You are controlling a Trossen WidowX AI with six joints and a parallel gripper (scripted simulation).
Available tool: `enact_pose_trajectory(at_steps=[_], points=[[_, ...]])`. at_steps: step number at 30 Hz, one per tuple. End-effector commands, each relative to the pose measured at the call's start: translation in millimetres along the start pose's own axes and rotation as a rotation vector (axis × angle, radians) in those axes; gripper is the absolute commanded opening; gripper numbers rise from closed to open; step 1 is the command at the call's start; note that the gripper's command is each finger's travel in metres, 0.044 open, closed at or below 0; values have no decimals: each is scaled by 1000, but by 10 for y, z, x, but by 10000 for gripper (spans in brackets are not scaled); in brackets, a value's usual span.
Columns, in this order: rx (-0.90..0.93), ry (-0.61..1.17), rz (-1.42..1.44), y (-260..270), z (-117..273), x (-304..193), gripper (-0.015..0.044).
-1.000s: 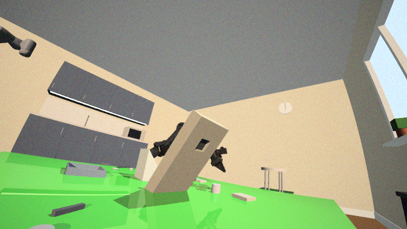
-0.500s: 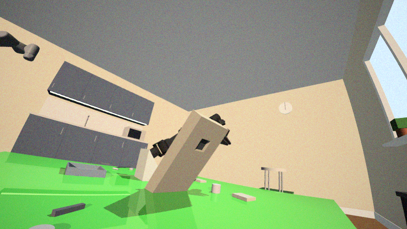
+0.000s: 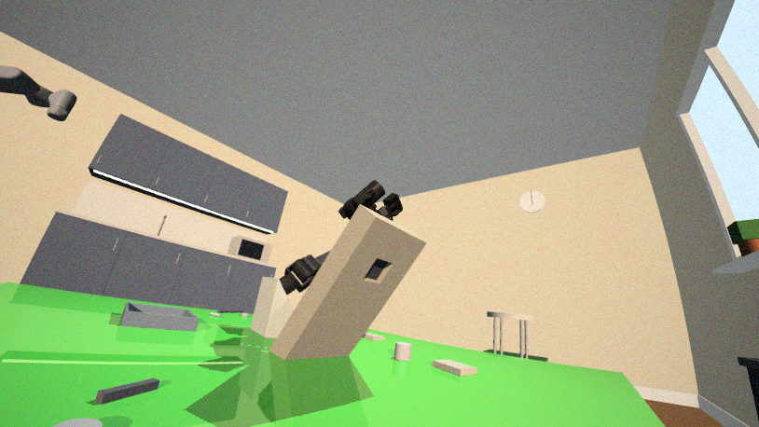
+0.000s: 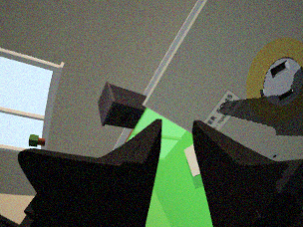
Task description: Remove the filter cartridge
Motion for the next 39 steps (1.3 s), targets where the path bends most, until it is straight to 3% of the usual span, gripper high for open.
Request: enact_pose_trajectory(at_steps=[1, 4, 6, 39], points=[[-58, -10, -433, -406, 127, 301, 107], [-78, -6, -871, -757, 296, 469, 107], [-79, -3, -973, -836, 336, 496, 107], [-86, -8, -970, -861, -43, 506, 107]])
Point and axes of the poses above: the point midway between the two fingers, 35 mm back from their tips, its own z axis back along the fingers, its own y axis across the jaws, x = y × z, the point moved 7 cm from there along z, back along the fingers, and after that the axes turned 7 degrees about -z, right-handed, at the moved point
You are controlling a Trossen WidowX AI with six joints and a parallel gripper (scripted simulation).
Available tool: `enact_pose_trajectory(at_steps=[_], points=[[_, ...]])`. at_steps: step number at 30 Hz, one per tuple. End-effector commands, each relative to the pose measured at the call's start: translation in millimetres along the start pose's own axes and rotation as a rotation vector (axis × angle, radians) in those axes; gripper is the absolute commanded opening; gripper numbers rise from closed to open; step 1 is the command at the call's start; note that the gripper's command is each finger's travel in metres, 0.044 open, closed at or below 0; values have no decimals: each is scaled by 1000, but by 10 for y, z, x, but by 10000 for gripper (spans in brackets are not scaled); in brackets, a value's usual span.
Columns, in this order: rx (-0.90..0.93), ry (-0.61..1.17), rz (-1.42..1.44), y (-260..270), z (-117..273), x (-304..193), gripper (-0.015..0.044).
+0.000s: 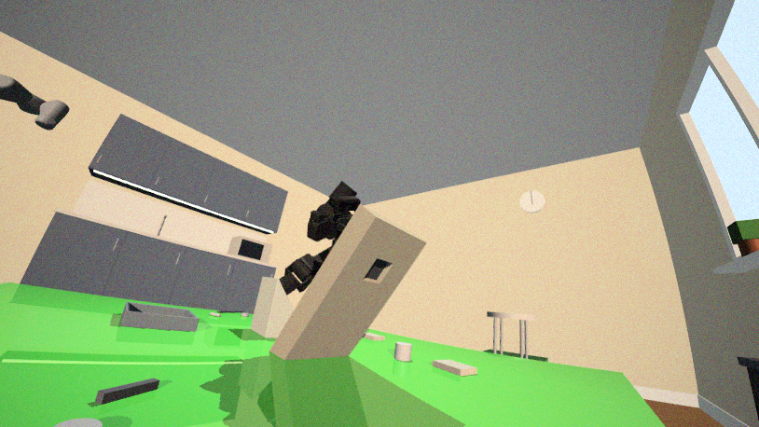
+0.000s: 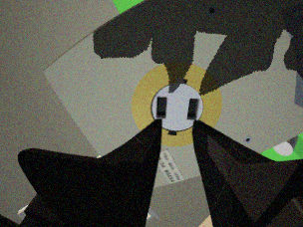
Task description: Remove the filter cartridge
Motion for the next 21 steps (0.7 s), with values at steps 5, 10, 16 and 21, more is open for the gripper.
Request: enact_pose_trajectory(at_steps=[5, 10, 16, 21], points=[[0, -2, -14, -7, -127, 27, 107], [2, 3, -15, -18, -206, 18, 107], [2, 5, -16, -21, -229, 28, 107], [2, 5, -16, -18, -229, 46, 107]])
Point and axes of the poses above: the point midway between the two fingers, 35 mm back from their tips, its own z axis back along the fingers, its own y axis across the jaws, x = y × z, the point moved 7 cm from there along z, back along the fingers, and after that the axes turned 7 degrees about -z, right-handed, at the moved point
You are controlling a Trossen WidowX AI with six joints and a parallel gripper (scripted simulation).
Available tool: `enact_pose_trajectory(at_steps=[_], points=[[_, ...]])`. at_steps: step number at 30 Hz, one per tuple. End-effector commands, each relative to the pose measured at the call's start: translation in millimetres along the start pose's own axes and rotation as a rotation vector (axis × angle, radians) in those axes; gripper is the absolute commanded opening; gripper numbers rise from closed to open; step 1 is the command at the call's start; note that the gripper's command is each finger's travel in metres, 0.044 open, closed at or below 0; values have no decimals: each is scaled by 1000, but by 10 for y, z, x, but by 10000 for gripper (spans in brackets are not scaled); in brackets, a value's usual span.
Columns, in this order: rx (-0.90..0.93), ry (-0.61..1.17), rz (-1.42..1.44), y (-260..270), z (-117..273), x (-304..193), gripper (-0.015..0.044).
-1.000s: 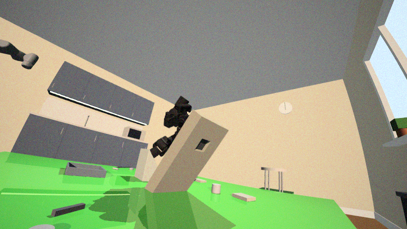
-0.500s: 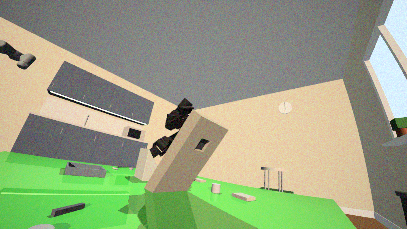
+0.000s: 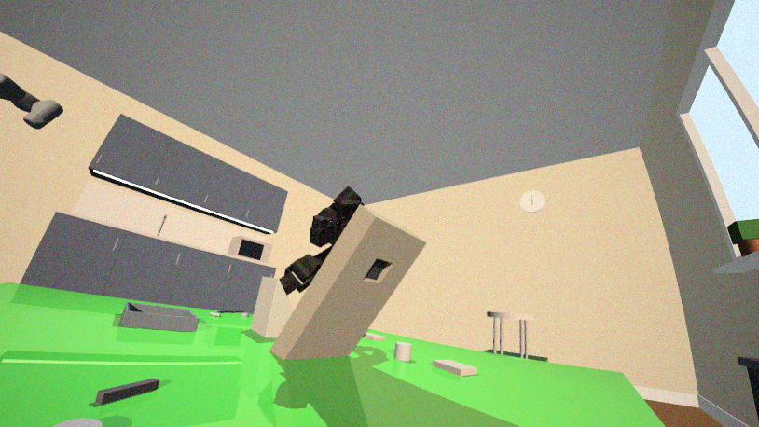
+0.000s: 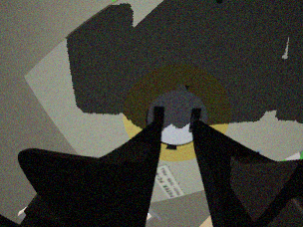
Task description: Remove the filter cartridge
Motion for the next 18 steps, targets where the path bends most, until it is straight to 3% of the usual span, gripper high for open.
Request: enact_pose_trajectory(at_steps=[1, 18], points=[[0, -5, -10, 4, -10, 37, 107], [0, -5, -10, 6, -10, 22, 107]])
Point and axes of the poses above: the point midway between the two fingers, 35 mm back from their tips, its own z axis back along the fingers, its own y axis across the jaws, x = y × z, the point moved 7 cm from there along z, back along the fingers, and after that the axes turned 7 degrees about -z, right-handed, at the moved point
